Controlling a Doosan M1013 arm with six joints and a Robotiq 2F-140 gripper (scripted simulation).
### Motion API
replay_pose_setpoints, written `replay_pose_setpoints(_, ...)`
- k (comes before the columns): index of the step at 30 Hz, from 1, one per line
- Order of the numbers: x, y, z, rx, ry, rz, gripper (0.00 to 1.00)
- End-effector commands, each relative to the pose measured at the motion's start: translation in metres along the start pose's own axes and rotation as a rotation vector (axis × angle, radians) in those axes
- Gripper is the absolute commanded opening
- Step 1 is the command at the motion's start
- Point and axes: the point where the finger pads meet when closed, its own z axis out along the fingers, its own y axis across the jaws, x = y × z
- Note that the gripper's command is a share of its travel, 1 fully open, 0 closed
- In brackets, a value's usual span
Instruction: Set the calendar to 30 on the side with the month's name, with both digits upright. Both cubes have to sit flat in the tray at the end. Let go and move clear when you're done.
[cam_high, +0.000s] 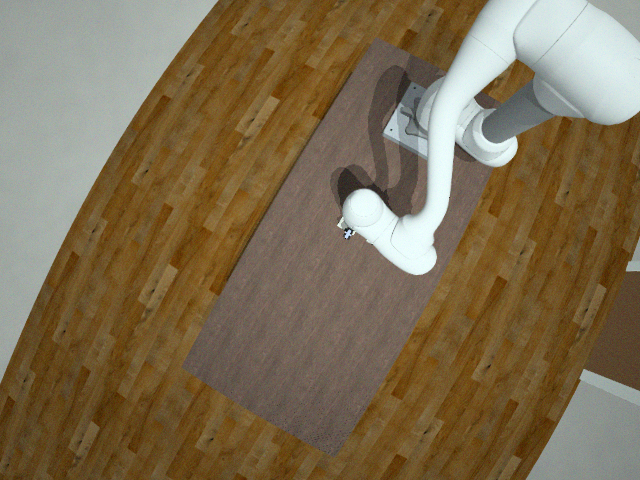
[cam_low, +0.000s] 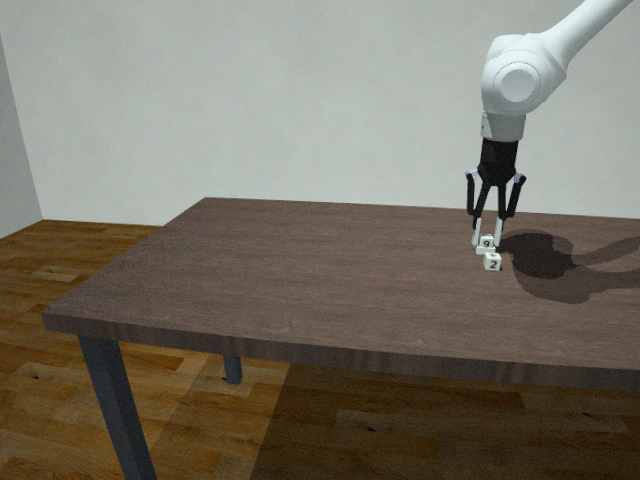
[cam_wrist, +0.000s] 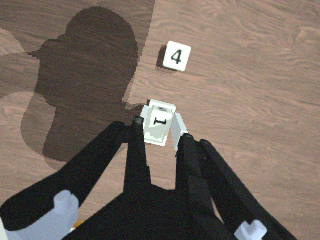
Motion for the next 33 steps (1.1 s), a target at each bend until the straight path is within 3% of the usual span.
replay_pose_setpoints(1,0.0,0.0,-0.0001,0.0,0.0,0.0,0.35)
replay_pose_setpoints(24,0.0,0.0,-0.0001,0.0,0.0,0.0,0.35)
replay_pose_setpoints(25,0.0,0.0,-0.0001,0.0,0.0,0.0,0.24)
replay_pose_setpoints(33,0.0,0.0,-0.0001,0.0,0.0,0.0,0.24)
